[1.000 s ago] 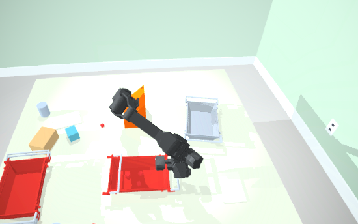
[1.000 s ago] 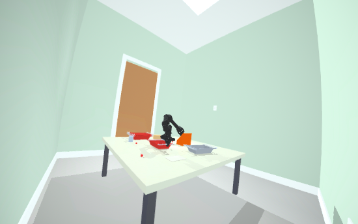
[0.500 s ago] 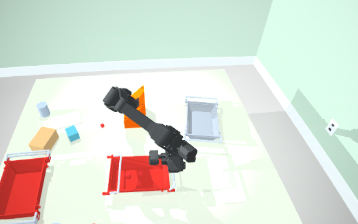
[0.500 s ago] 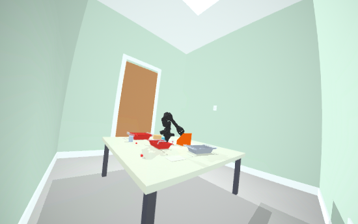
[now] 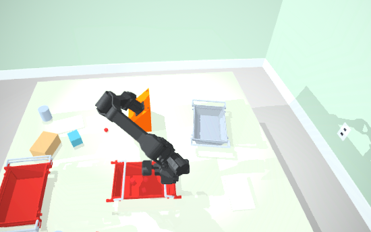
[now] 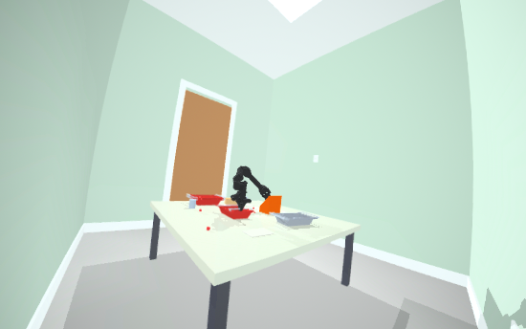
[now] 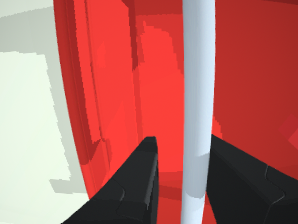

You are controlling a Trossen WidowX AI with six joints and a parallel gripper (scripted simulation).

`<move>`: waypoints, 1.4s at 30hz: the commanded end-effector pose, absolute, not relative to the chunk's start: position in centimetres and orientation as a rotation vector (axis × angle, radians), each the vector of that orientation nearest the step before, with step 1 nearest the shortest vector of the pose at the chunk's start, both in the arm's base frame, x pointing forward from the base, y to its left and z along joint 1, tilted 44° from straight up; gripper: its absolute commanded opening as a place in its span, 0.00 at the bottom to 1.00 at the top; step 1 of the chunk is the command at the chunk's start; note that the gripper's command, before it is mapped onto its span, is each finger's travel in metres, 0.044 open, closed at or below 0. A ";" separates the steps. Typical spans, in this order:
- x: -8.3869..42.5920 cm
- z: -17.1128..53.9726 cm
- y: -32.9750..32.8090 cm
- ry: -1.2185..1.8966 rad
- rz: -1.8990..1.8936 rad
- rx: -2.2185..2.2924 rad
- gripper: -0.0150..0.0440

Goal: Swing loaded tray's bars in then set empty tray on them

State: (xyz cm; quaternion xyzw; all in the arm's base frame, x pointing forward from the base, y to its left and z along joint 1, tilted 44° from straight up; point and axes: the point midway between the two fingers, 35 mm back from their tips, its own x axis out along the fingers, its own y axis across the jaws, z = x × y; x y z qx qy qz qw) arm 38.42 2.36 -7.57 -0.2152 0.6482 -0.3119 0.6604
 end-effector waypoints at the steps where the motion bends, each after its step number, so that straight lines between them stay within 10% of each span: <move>1: 38.4 -7.3 2.6 1.467 -0.697 -0.495 0.39; 31: 38.6 -5.3 5.1 1.465 -0.691 -0.505 0.39; 42: 38.6 -5.3 5.1 1.465 -0.691 -0.505 0.25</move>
